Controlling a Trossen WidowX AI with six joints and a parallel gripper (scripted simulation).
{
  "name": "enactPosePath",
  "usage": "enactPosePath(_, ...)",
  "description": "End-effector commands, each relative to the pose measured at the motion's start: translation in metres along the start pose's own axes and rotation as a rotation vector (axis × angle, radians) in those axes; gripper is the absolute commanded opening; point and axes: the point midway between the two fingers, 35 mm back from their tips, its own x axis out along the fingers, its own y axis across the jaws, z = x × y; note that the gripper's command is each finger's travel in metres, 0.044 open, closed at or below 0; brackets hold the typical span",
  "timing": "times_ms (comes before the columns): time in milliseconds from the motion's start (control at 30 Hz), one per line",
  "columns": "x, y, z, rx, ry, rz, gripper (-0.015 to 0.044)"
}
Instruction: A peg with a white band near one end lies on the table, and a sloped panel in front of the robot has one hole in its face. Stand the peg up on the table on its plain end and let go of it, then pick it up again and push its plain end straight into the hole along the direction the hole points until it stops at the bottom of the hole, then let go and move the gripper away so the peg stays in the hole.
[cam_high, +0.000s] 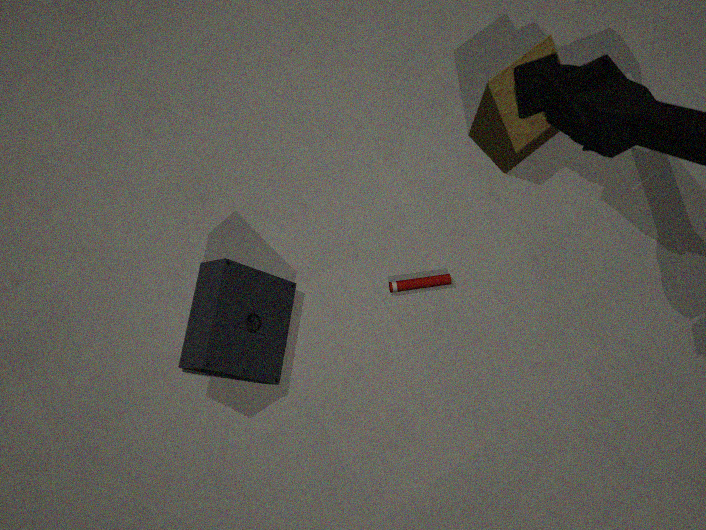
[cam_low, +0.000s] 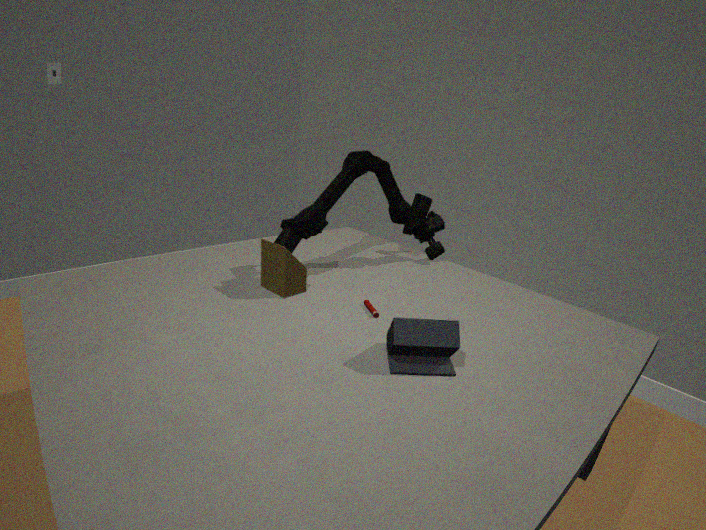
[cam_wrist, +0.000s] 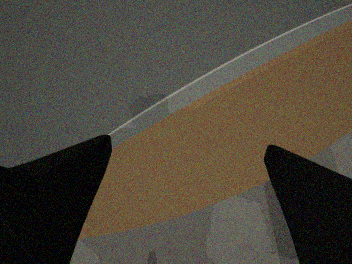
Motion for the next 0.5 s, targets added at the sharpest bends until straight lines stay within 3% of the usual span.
enactPosePath(0,-0.007,-0.029,0.008,-0.019,0.01,-0.068,0.044)
enactPosePath(467,-0.072,-0.165,0.053,-0.051,0.05,-0.422,0.044)
